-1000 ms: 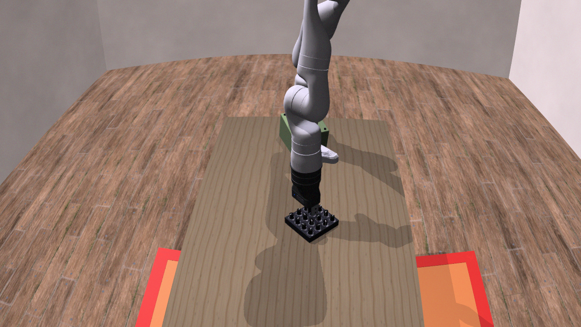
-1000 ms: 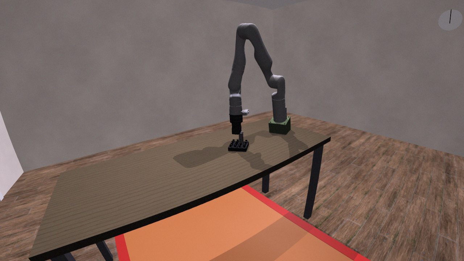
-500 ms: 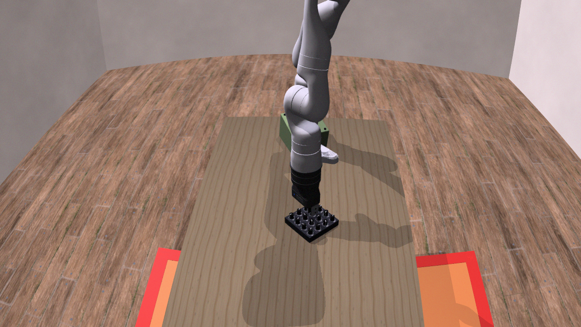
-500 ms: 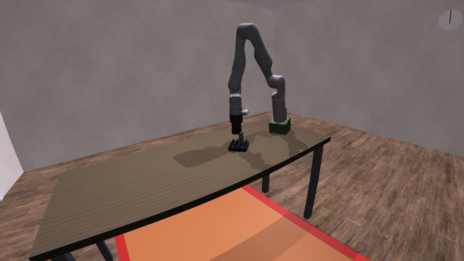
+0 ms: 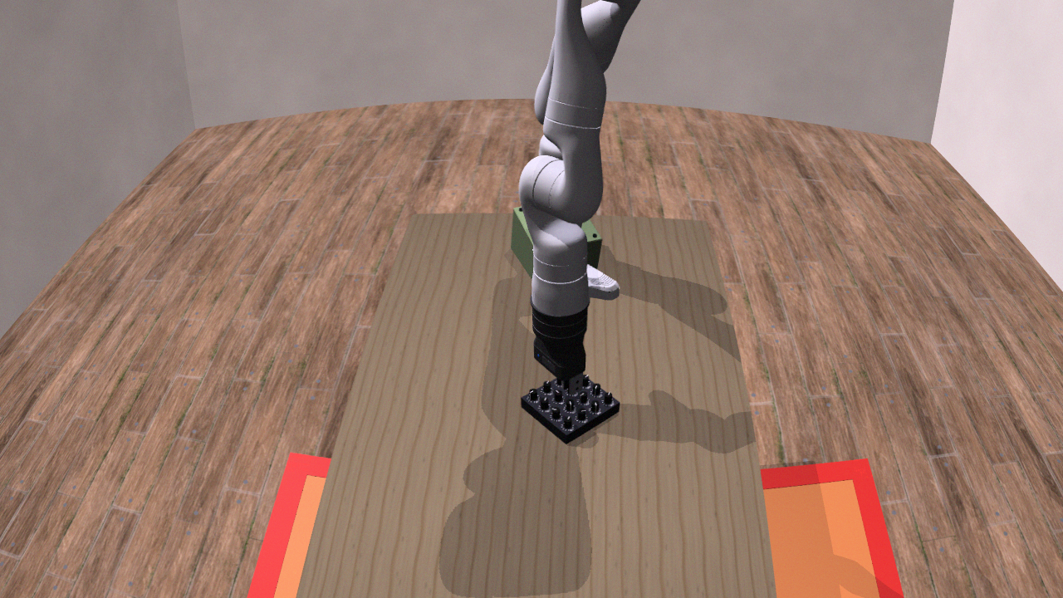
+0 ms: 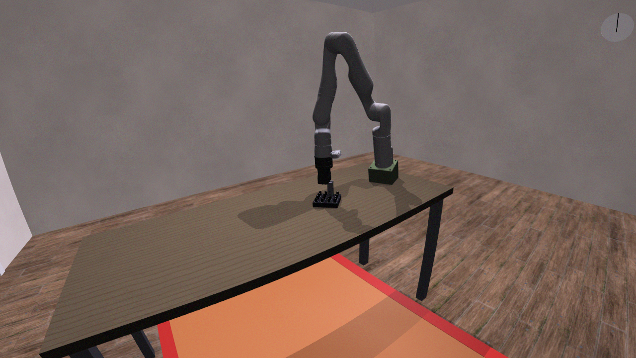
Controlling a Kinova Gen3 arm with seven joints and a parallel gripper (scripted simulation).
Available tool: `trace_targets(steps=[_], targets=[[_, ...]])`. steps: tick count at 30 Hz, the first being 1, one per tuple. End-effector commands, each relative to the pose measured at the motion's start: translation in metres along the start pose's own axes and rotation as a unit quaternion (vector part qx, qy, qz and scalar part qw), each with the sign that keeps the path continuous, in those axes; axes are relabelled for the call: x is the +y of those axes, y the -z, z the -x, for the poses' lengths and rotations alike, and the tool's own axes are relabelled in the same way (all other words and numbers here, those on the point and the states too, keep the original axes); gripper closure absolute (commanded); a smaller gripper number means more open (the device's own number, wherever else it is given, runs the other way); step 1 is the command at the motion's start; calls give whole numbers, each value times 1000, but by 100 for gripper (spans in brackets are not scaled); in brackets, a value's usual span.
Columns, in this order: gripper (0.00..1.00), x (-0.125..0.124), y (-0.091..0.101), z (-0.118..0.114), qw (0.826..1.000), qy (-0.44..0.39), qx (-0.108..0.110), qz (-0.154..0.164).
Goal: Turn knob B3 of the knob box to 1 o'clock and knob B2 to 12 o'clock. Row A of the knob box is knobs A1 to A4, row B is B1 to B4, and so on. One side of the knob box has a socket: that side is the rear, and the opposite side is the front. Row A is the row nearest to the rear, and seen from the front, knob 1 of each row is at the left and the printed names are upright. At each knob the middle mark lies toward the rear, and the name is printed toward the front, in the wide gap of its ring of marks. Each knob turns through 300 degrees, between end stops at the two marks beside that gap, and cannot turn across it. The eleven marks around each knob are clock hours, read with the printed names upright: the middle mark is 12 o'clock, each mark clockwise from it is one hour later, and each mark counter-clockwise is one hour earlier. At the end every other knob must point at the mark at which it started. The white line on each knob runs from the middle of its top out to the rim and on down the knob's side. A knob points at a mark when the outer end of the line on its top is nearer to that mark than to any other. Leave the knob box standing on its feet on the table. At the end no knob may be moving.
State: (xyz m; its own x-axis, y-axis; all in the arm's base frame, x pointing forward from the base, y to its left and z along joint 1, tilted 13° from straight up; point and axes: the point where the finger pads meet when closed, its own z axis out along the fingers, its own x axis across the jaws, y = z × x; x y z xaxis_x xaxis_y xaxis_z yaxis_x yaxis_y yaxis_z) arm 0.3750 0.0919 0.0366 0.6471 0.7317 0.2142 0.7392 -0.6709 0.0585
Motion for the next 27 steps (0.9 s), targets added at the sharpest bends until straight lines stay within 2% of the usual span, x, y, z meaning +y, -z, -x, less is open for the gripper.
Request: trace_targets(steps=[1,27], targets=[[54,0,0,0,1000,0,1,0],[54,0,3,0,1000,0,1,0]])
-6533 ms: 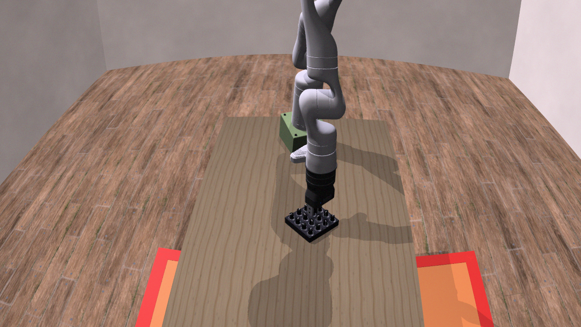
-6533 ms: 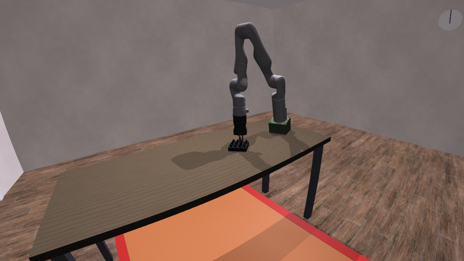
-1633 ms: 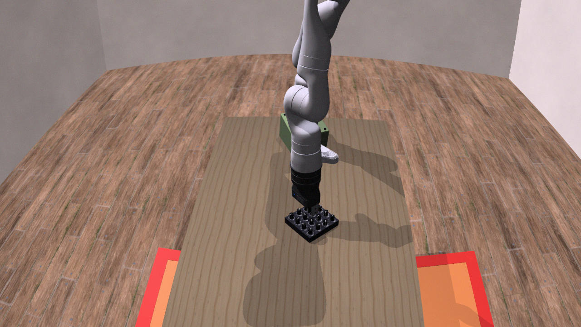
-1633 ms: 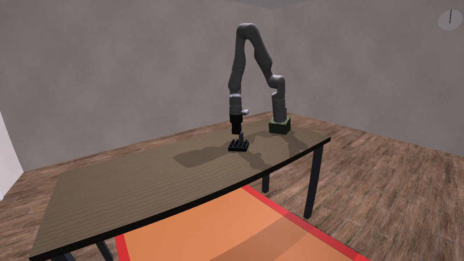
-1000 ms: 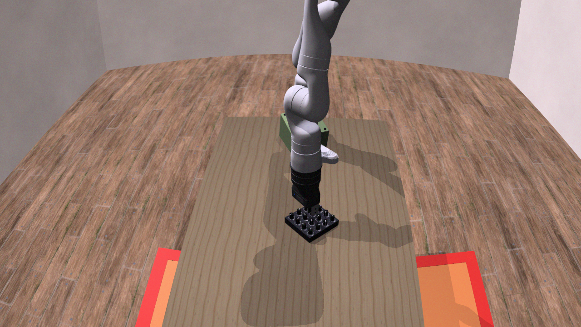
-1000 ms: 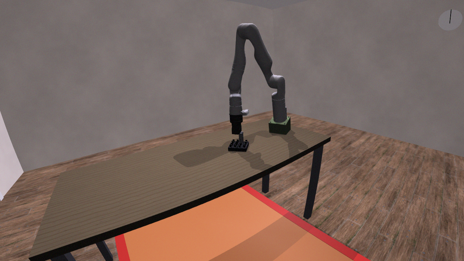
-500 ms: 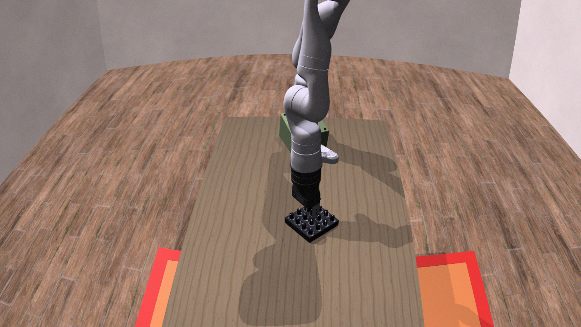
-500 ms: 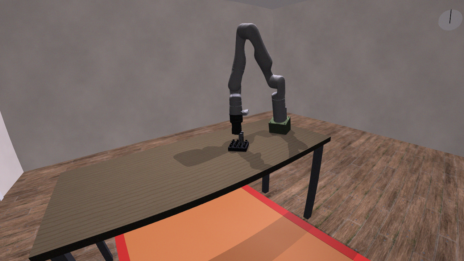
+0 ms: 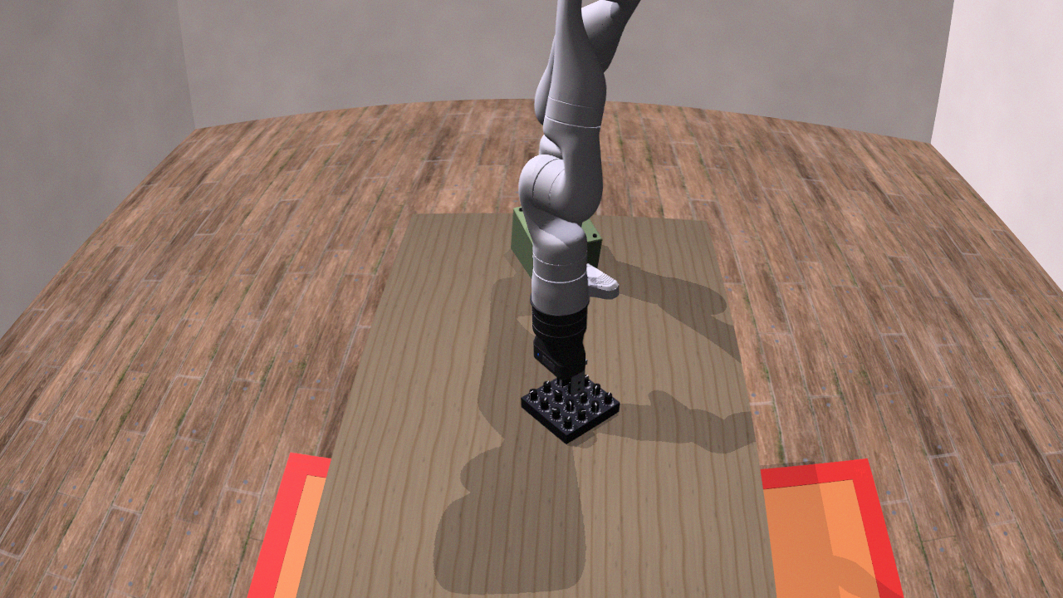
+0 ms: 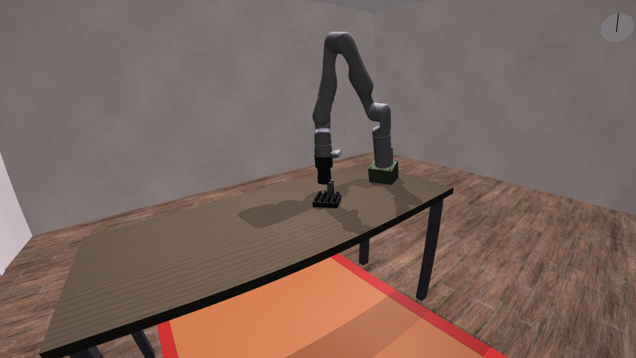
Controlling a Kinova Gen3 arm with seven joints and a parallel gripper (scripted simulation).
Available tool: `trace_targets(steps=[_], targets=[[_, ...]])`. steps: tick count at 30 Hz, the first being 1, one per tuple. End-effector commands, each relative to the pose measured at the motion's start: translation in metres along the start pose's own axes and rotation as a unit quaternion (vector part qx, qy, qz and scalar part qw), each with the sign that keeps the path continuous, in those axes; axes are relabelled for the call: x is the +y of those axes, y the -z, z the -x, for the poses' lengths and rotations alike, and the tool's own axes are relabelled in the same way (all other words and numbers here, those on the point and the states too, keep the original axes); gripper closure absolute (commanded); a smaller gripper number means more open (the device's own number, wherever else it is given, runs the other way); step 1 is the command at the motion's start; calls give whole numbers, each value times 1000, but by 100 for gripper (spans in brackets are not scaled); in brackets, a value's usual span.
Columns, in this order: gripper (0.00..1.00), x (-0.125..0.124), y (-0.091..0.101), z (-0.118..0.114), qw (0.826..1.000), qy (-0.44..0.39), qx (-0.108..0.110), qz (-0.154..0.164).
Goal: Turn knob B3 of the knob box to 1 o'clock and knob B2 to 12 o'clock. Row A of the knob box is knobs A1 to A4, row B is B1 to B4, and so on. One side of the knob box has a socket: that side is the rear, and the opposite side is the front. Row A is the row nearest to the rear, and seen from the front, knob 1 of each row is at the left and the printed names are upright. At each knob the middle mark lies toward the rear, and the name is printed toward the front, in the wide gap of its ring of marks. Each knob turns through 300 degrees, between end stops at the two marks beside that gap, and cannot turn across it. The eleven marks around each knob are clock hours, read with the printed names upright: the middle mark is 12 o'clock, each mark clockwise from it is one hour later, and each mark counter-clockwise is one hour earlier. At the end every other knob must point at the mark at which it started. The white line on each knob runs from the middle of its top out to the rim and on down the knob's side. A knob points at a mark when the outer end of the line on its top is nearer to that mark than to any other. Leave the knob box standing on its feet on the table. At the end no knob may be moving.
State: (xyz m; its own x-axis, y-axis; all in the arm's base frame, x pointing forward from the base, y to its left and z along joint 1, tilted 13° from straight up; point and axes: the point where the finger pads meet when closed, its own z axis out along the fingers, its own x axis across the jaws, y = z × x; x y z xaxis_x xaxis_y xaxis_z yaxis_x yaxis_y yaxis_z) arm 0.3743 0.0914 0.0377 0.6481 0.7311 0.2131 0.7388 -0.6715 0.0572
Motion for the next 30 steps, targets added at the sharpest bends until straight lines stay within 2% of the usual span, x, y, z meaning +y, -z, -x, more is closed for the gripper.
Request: trace_targets(steps=[1,14,30], targets=[[54,0,3,-1,1000,1,1,1],[54,0,35,-1,1000,1,1,1],[54,0,37,-1,1000,1,1,1]])
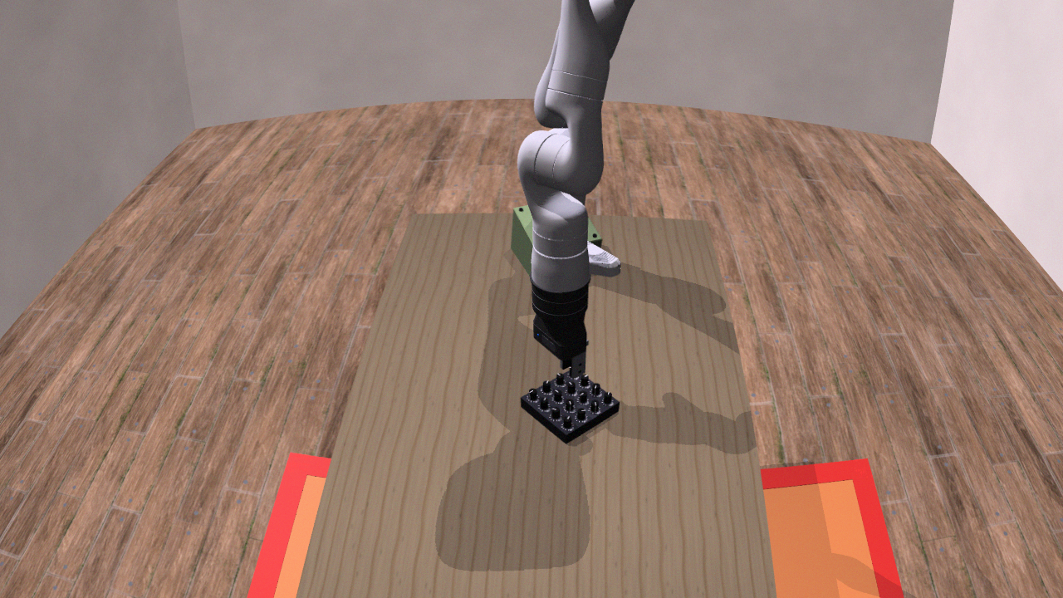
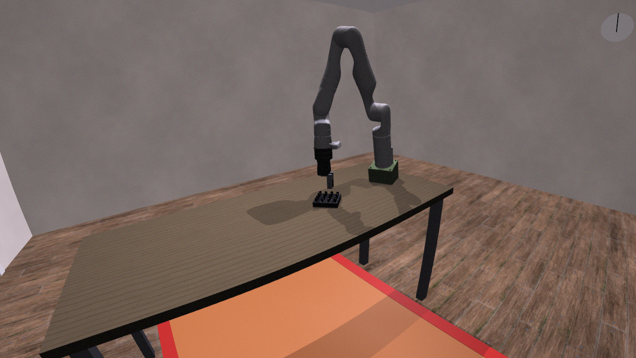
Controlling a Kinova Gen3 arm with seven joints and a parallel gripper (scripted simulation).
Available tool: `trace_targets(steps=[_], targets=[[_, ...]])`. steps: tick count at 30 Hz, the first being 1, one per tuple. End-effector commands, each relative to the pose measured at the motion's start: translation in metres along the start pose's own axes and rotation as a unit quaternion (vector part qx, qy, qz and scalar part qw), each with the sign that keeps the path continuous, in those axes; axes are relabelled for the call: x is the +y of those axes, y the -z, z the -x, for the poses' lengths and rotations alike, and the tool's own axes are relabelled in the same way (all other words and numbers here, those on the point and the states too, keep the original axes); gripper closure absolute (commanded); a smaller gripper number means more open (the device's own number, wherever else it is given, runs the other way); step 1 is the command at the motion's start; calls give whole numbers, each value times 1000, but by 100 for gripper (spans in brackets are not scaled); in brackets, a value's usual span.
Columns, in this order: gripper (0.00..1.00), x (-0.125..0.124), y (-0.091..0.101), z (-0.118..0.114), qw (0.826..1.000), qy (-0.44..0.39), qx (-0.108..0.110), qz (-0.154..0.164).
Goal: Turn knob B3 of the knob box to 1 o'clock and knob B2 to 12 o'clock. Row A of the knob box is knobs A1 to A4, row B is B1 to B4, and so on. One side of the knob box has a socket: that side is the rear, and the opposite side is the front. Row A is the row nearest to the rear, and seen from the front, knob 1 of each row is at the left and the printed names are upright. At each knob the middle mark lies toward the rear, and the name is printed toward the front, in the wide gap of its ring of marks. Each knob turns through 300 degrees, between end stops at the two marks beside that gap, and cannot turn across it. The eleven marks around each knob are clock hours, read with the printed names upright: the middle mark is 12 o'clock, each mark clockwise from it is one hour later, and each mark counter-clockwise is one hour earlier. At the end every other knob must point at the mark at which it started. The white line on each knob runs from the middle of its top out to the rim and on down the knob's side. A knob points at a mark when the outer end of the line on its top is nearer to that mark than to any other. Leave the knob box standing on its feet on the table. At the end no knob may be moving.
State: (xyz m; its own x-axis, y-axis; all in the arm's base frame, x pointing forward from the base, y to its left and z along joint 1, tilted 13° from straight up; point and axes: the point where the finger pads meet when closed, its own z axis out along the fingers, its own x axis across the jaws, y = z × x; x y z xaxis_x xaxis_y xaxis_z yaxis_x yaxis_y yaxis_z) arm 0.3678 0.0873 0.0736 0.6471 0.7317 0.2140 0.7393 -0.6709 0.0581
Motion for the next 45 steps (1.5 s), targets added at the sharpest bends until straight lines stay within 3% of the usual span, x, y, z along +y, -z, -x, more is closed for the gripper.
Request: trace_targets(steps=[1,20,27,35,37,45], targets=[[54,0,1,0,1000,0,1,0],[54,-4,1,4,997,76,-2,-4],[54,-9,3,9,982,187,-5,-9],[54,-12,7,14,934,358,-6,-15],[54,-12,7,14,934,358,-6,-15],[54,-11,11,14,845,535,-4,-15]])
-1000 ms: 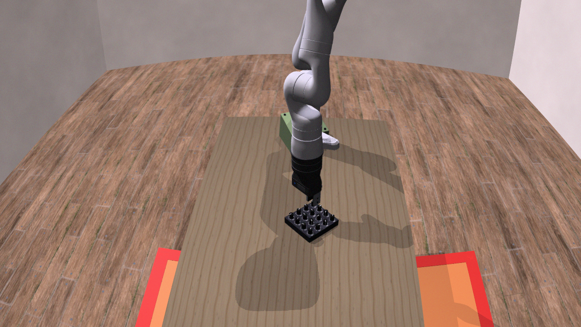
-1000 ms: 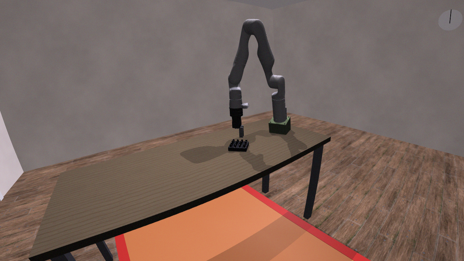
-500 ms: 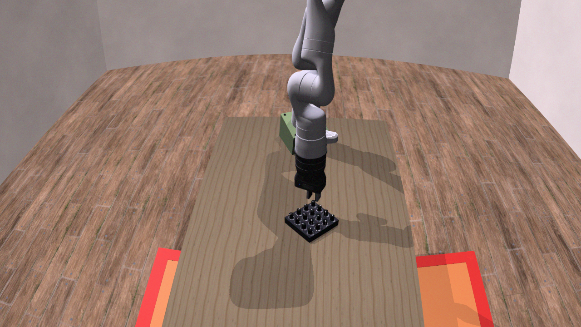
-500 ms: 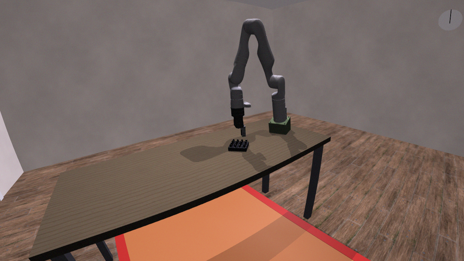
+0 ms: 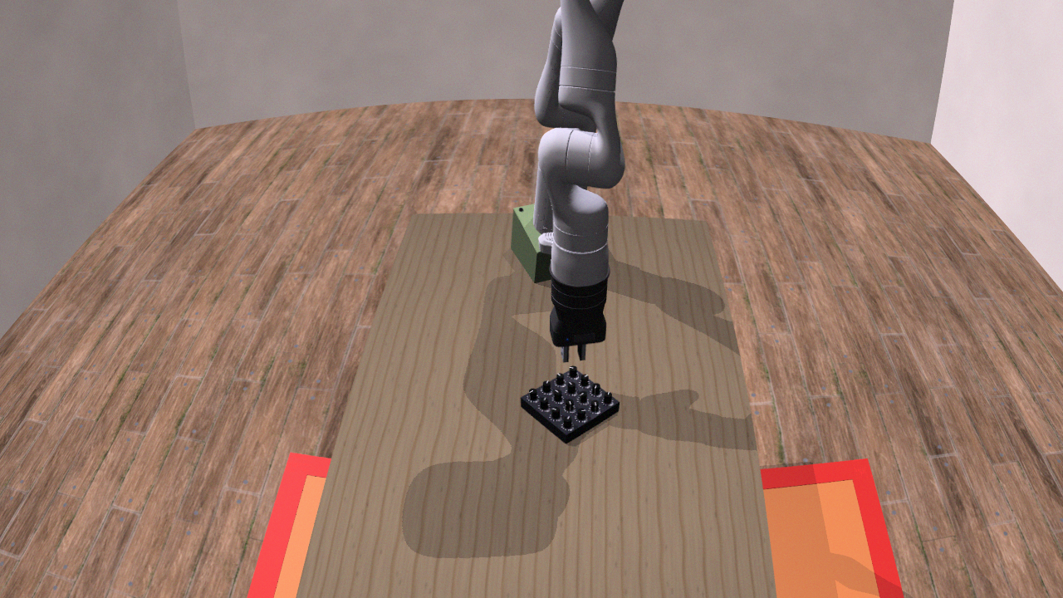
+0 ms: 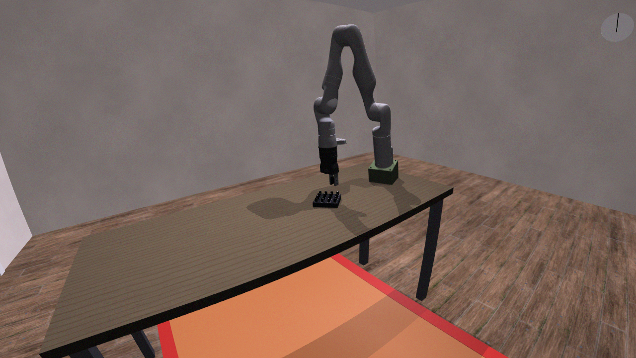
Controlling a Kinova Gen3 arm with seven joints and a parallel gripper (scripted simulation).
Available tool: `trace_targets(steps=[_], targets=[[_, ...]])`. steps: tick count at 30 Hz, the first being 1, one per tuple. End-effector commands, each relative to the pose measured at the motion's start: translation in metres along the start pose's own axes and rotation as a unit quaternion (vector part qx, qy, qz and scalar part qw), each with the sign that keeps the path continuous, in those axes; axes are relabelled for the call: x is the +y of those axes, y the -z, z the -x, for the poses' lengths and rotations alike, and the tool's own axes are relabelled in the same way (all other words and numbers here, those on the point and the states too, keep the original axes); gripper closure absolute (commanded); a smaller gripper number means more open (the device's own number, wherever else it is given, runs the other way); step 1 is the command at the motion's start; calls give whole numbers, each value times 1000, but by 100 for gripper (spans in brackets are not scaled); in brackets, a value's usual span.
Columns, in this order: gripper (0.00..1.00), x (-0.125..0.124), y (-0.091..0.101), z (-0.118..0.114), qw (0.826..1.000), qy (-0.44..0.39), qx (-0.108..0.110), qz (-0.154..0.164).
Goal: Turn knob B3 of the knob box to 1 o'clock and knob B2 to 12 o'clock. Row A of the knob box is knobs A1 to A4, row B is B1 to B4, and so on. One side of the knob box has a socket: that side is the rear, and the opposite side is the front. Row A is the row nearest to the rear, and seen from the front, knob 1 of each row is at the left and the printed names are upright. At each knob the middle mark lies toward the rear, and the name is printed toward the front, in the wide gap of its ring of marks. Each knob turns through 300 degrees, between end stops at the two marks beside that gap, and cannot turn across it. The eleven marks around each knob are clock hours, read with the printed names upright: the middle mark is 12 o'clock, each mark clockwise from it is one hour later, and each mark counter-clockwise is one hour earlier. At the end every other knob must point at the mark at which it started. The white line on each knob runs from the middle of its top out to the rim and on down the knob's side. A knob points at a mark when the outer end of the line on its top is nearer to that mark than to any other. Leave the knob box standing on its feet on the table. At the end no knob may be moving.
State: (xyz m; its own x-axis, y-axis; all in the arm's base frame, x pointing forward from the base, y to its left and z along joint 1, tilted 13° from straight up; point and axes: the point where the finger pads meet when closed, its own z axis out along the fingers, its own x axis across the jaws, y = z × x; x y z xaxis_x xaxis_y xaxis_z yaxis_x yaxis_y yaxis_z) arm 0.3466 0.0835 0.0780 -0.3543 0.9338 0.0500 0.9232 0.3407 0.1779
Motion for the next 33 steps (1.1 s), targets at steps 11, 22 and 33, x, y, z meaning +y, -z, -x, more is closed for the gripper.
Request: trace_targets(steps=[11,22,33], targets=[[54,10,9,3,977,214,-2,11],[54,19,14,3,939,345,-8,18],[54,21,14,3,930,366,-9,19]])
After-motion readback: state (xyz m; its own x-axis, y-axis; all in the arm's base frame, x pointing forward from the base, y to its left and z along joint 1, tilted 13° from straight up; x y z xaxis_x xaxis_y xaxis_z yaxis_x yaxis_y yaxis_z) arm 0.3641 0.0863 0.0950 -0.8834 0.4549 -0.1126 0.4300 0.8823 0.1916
